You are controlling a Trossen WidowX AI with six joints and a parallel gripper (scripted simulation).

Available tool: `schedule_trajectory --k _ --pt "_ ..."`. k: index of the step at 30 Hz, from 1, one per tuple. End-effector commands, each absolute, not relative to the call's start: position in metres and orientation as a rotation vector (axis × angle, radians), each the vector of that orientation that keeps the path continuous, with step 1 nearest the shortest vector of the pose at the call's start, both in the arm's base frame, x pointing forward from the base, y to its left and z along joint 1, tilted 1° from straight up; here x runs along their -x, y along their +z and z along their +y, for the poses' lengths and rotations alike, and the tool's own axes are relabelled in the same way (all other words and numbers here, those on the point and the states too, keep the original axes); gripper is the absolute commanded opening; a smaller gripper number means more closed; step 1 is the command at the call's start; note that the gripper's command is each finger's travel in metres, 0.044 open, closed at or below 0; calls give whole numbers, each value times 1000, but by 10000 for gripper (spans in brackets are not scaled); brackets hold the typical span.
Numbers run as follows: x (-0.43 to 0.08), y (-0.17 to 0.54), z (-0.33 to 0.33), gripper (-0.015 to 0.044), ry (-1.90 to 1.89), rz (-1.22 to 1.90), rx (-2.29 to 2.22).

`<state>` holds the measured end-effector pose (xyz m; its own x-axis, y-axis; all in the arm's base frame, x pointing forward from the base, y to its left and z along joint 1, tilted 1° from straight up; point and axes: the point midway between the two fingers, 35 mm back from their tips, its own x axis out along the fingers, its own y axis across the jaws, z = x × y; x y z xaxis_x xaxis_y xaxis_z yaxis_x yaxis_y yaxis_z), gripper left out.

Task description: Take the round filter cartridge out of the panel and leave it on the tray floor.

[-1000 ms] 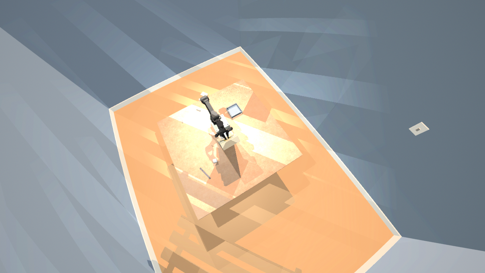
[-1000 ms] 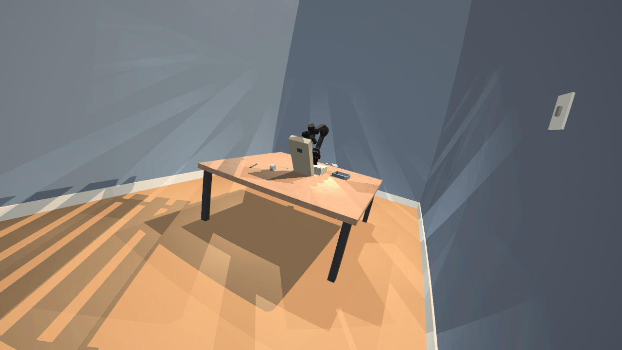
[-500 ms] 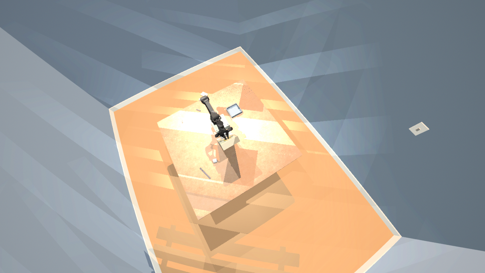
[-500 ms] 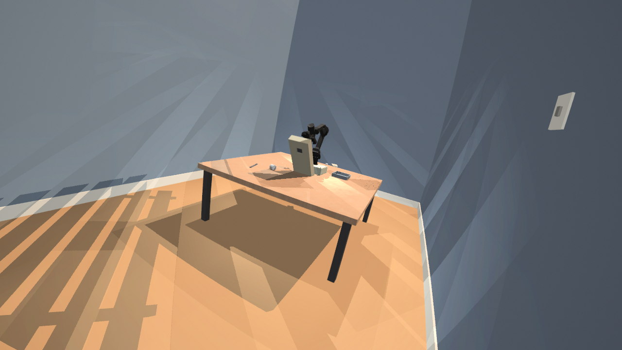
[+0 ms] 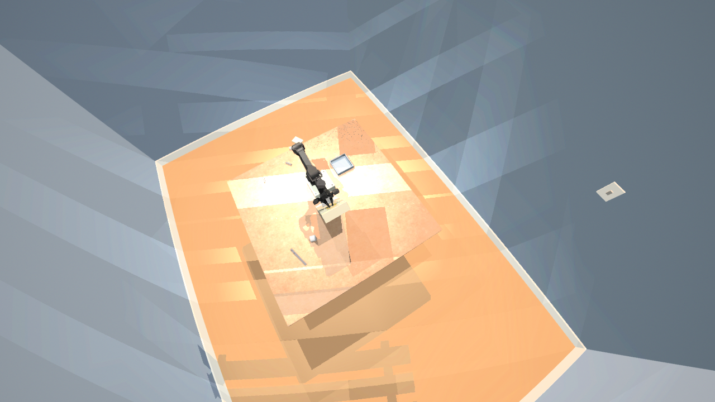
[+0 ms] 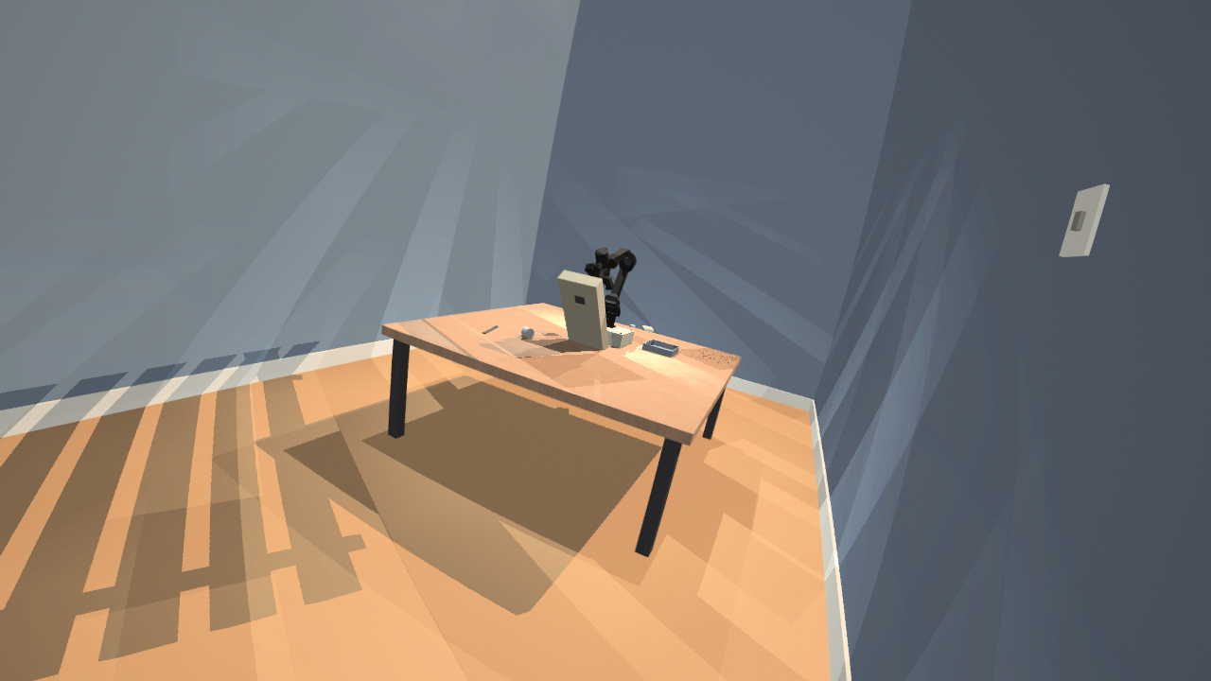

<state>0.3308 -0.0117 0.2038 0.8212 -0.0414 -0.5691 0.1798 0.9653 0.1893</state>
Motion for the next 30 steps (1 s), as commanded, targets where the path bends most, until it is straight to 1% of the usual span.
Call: schedule_trajectory --k 1,30 --pt "-334 202 -11 0 -83 601 -136" --pt "-337 200 -11 0 223 583 836"
